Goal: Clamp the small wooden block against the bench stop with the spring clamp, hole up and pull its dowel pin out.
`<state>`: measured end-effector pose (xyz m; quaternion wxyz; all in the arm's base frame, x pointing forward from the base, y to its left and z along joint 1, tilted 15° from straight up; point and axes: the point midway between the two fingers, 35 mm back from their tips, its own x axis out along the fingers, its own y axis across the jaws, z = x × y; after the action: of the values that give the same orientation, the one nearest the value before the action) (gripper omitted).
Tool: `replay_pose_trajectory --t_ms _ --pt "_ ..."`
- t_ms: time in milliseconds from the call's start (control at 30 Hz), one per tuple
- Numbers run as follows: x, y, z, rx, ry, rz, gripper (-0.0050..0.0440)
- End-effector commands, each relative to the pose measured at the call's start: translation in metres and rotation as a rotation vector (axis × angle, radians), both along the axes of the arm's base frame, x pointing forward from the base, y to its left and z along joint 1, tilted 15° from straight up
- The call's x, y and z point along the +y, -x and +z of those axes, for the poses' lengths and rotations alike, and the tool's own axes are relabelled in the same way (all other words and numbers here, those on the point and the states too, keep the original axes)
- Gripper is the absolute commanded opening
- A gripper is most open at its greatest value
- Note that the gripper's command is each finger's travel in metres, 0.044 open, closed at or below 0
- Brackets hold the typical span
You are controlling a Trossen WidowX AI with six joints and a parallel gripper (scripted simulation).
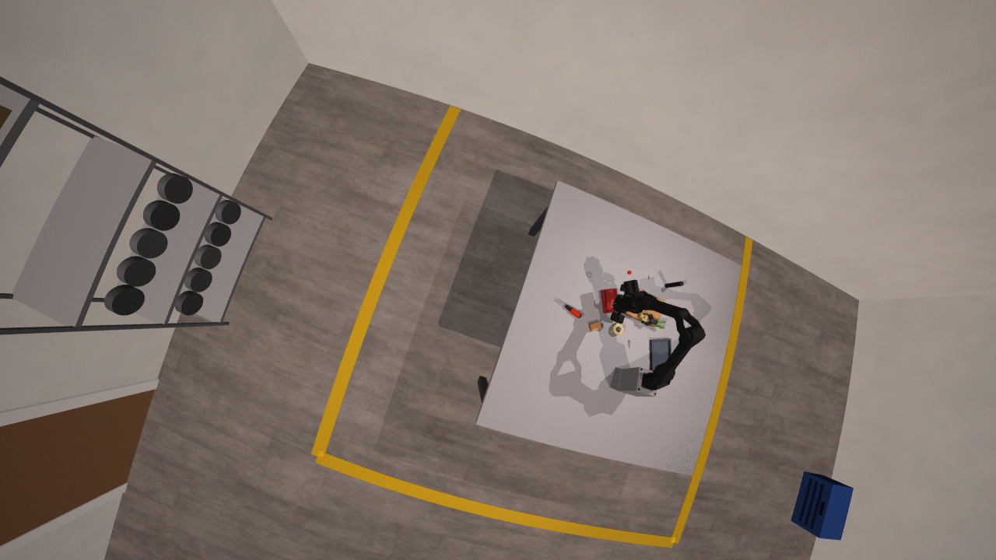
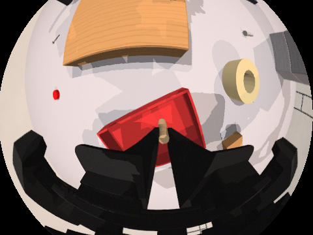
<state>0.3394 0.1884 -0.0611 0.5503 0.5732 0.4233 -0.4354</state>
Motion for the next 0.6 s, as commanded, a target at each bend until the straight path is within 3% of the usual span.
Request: replay_pose_trajectory --t_ms 0,300,567 --pt "0.0000 0.0000 0.0000 0.000 0.000 0.000 0.0030" --pt "0.0000 0.0000 0.0000 0.000 0.000 0.000 0.0120" --pt "0.0000 0.0000 0.0000 0.000 0.000 0.000 0.0120"
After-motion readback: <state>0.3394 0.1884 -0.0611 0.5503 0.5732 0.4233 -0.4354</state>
